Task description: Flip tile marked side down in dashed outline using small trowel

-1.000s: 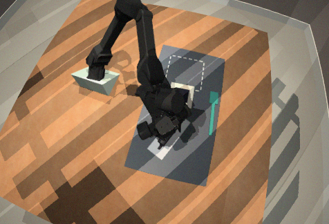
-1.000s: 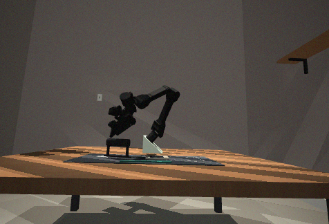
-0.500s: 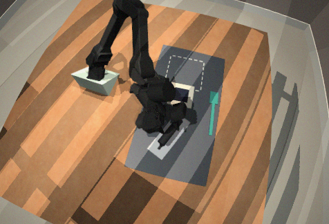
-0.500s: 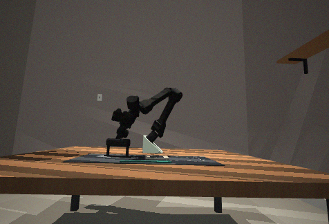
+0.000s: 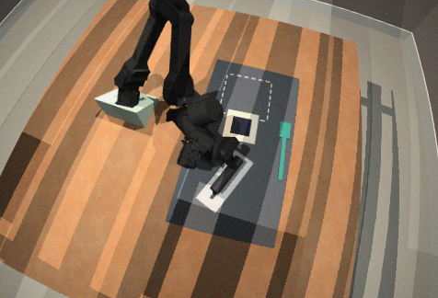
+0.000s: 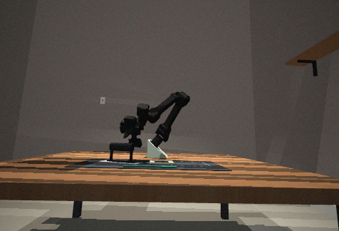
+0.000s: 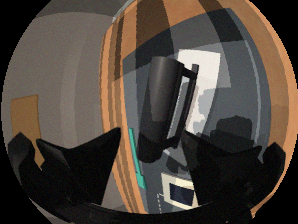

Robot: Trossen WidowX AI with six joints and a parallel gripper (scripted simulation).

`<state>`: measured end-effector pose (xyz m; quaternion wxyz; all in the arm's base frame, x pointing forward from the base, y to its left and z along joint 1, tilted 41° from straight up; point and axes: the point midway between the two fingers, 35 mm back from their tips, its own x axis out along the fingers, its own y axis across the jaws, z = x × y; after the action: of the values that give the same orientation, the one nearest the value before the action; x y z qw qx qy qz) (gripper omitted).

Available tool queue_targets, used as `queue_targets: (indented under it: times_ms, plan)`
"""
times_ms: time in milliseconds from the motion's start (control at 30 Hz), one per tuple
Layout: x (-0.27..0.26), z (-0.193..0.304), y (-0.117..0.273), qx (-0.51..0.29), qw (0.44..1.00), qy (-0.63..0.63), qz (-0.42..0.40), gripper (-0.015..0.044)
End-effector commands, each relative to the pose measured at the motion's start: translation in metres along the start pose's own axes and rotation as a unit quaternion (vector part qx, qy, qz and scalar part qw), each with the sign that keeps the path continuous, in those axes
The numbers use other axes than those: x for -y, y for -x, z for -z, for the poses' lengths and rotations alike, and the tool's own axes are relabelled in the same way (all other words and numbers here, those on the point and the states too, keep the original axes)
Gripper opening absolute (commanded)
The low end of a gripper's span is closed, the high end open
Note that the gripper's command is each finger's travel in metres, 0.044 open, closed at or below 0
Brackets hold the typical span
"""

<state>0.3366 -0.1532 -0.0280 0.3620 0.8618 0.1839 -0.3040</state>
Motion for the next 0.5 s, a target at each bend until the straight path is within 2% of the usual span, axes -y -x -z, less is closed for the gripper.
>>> queue_targets:
  times_ms: [0,467]
  plan:
    - [0.007,0.006,0.003,-0.010,0.998,-0.055,-0.009,0.0300]
    - [0.005,0.007,-0.008,-0.011,0.998,-0.057,-0.009,0.0300]
